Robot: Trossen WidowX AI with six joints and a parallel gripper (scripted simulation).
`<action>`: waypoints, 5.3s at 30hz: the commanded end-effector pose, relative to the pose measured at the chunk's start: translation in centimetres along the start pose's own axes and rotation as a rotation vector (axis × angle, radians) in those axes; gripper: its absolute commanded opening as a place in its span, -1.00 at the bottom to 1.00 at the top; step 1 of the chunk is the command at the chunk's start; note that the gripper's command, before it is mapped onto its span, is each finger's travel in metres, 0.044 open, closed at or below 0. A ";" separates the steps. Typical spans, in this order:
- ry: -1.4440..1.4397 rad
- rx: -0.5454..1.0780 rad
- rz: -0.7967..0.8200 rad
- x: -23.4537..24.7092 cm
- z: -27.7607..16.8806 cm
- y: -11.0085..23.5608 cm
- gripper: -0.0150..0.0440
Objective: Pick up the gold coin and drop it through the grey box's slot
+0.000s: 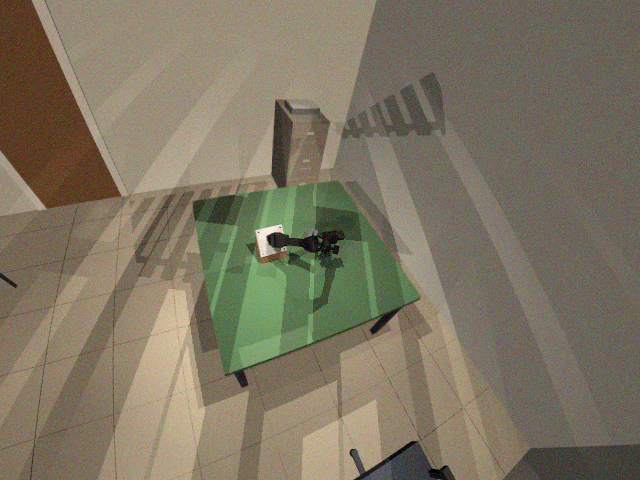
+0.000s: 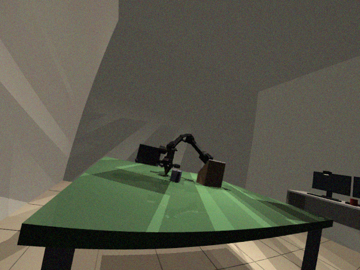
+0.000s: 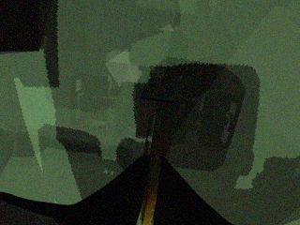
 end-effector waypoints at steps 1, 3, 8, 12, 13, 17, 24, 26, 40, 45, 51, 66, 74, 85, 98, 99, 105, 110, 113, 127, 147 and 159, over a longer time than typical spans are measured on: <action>0.006 -0.001 0.005 0.2 0.0 -0.1 -0.49; 0.006 -0.001 0.005 0.2 0.0 -0.1 -0.49; 0.006 -0.001 0.005 0.2 0.0 -0.1 -0.49; 0.006 -0.002 0.006 0.1 0.1 0.5 -0.49; 0.006 -0.003 0.006 0.1 0.1 0.7 -0.49; 0.006 -0.004 0.008 0.1 0.3 1.7 -0.49; 0.006 -0.010 0.012 0.0 0.4 3.5 -0.49; 0.006 -0.009 0.012 0.0 0.4 4.0 -0.49; 0.006 -0.007 0.012 0.0 0.3 7.5 -0.49; 0.006 -0.005 0.010 0.0 0.2 8.8 -0.49; 0.027 -0.004 0.009 -0.1 0.2 9.4 -0.49; 0.103 -0.010 0.013 1.3 1.8 9.6 -0.49; 0.104 -0.014 0.017 3.1 2.9 9.6 -0.49; 0.104 -0.016 0.020 5.6 4.2 9.7 -0.49; 0.104 -0.015 0.020 8.7 5.5 9.7 -0.49; 0.104 -0.015 0.020 9.0 5.6 9.7 -0.49; 0.104 -0.013 0.018 10.4 6.0 9.7 -0.49; 0.103 -0.011 0.016 11.7 6.3 9.7 -0.49; 0.103 -0.009 0.015 12.4 6.5 9.7 -0.49; 0.101 -0.017 0.008 12.2 6.7 10.0 -0.49; 0.109 -0.017 0.008 12.8 6.4 9.6 -0.49; 0.103 -0.021 0.006 12.7 6.5 9.7 -0.49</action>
Point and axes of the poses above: the point midway between the two fingers, 35 mm back from their tips, its own y axis back along the fingers, its own x axis across the jaws, z = x × y, the point moved 3 cm from there along y, back along the fingers, and after that the axes turned 13 degrees about -y, right-handed, at the moved point
